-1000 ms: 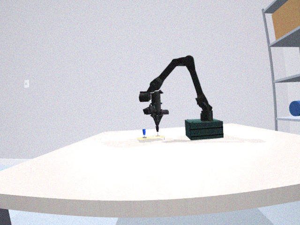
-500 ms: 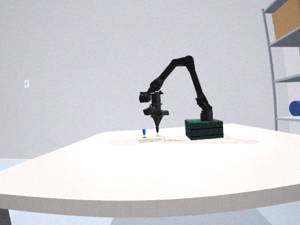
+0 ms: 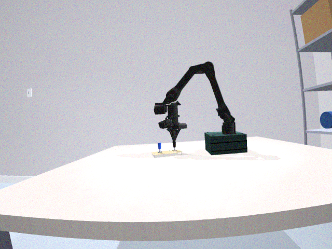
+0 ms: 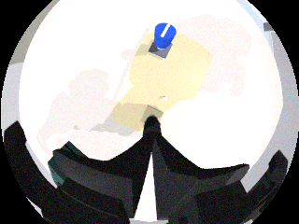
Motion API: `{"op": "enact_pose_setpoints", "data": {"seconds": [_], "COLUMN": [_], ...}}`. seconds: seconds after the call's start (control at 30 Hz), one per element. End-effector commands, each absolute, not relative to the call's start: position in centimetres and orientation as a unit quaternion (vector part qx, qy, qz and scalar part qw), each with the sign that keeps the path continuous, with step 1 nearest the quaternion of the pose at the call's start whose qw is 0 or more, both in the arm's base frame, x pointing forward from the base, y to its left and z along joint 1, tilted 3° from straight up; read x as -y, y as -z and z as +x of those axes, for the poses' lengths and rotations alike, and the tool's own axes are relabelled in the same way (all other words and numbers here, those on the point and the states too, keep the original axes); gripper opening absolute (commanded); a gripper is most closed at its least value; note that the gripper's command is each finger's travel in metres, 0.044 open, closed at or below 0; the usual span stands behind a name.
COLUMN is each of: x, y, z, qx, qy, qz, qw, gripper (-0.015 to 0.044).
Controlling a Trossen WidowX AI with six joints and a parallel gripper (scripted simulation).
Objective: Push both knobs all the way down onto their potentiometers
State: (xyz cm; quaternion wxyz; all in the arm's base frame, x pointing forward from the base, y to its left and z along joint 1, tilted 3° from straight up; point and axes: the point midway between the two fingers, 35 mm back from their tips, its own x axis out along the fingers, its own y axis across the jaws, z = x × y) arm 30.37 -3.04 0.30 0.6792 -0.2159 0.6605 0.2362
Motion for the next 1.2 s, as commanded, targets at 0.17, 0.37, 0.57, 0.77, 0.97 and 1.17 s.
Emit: {"op": "enact_pose_setpoints", "data": {"seconds": [0.17, 0.37, 0.57, 0.77, 0.97, 1.17], "x": [2.91, 2.91, 2.9, 2.9, 2.9, 2.9], "y": [1.37, 1.54, 1.59, 1.61, 1.67, 1.67], "z": [30.52, 30.52, 30.52, 30.52, 30.52, 30.52], "qx": [-0.664, -0.664, -0.664, -0.664, -0.664, -0.664], "qy": [-0.24, -0.24, -0.24, -0.24, -0.24, -0.24], "qz": [-0.213, -0.213, -0.213, -0.213, -0.213, -0.213], "qw": [0.675, 0.675, 0.675, 0.675, 0.675, 0.675], "gripper": [0.0, 0.0, 0.0, 0.0, 0.0, 0.0]}}
